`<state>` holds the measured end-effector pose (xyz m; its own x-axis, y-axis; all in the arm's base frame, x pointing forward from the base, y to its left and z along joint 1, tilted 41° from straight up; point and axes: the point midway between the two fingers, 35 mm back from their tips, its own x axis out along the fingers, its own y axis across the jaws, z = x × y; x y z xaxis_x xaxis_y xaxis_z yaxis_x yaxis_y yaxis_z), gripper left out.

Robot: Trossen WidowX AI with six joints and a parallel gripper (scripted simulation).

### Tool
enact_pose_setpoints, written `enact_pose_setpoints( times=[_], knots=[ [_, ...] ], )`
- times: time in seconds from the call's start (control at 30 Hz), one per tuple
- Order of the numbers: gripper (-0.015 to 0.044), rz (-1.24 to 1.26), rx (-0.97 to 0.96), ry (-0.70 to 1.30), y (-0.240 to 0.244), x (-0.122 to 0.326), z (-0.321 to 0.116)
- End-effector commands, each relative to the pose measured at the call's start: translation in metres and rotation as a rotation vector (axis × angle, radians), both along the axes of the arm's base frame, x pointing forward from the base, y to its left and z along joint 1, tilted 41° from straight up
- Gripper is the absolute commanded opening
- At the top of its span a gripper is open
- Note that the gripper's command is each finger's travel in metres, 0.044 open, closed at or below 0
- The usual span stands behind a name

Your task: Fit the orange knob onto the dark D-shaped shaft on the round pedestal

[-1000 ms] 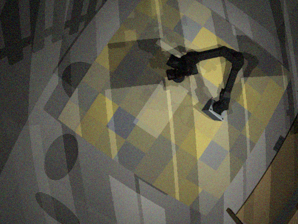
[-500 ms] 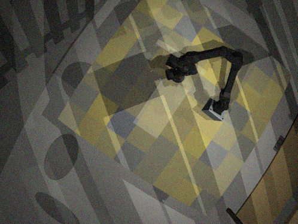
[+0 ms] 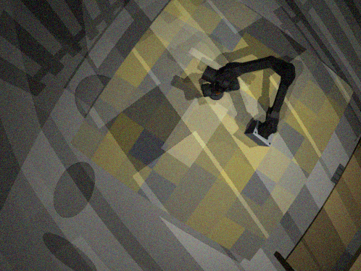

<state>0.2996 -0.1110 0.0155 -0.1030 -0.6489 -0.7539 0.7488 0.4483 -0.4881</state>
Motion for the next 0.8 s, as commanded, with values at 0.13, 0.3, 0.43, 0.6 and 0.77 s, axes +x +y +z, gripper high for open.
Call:
enact_pose_setpoints(
  times=[0.13, 0.3, 0.43, 0.6, 0.77],
  knots=[
    [0.0000, 0.001, -0.002, -0.006, 0.0004, 0.0026, 0.0006],
    [0.0000, 0.001, -0.002, -0.006, 0.0005, 0.0018, -0.0007],
    [0.0000, 0.001, -0.002, -0.006, 0.0004, 0.0006, -0.0010],
    [0.0000, 0.001, -0.002, -0.006, -0.0019, 0.0008, -0.0022],
    [0.0000, 0.001, -0.002, -0.006, -0.0015, 0.0009, -0.0017]
  ],
)
